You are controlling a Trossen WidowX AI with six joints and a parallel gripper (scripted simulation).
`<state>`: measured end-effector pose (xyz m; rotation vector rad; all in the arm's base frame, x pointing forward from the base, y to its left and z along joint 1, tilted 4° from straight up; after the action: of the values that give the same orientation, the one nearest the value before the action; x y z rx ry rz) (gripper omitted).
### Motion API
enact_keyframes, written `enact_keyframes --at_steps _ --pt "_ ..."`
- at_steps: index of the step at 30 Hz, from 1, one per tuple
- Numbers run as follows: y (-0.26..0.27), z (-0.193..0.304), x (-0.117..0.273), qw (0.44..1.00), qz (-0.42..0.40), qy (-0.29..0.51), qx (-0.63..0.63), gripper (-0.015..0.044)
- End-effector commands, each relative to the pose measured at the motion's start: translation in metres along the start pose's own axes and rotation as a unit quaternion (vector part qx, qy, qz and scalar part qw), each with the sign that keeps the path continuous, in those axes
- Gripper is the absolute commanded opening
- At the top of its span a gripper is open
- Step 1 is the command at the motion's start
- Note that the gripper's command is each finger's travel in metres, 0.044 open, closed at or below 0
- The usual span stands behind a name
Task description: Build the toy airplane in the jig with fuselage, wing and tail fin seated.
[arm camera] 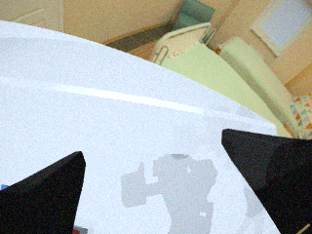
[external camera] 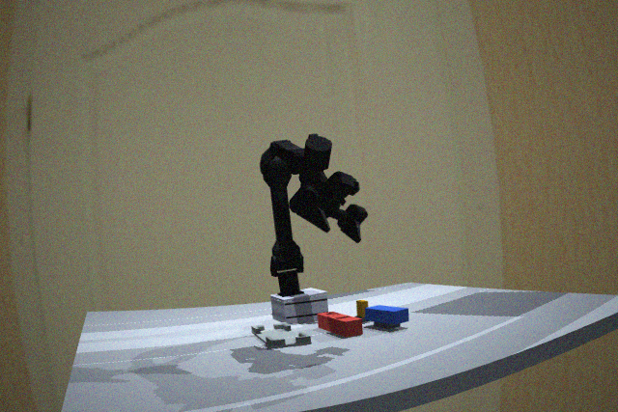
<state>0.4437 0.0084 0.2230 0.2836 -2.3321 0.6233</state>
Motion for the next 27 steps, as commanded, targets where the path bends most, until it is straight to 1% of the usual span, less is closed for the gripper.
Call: enact_keyframes --at_steps 1,6,9,11,19,21,24,27 --pt "0.051 0.046 -0.002 0.988 -0.055 0.112 -0.088 0.044" --pt "0.105 0.102 0.014 0.948 -0.08 0.255 -0.175 0.044" --pt "0.131 0.135 0.031 0.912 -0.072 0.343 -0.215 0.044" --pt "0.14 0.148 0.04 0.894 -0.064 0.379 -0.229 0.044" --pt "0.141 0.15 0.041 0.892 -0.063 0.383 -0.231 0.044" --pt "0.145 0.157 0.032 0.892 -0.063 0.383 -0.231 0.044" --pt "0.156 0.182 0.006 0.892 -0.063 0.383 -0.231 0.044" --pt "0.157 0.185 0.004 0.892 -0.063 0.383 -0.231 0.044"
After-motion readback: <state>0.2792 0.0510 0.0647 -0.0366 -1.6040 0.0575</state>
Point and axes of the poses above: the point midway between the two fingers, 35 mm back from their tips, its own x axis back along the fingers, its own y axis across the jaws, z = x × y, the point moved 2 cm from there along x, back along the fingers, and after that the axes turned 3 degrees about -x, right-handed, at the moved point
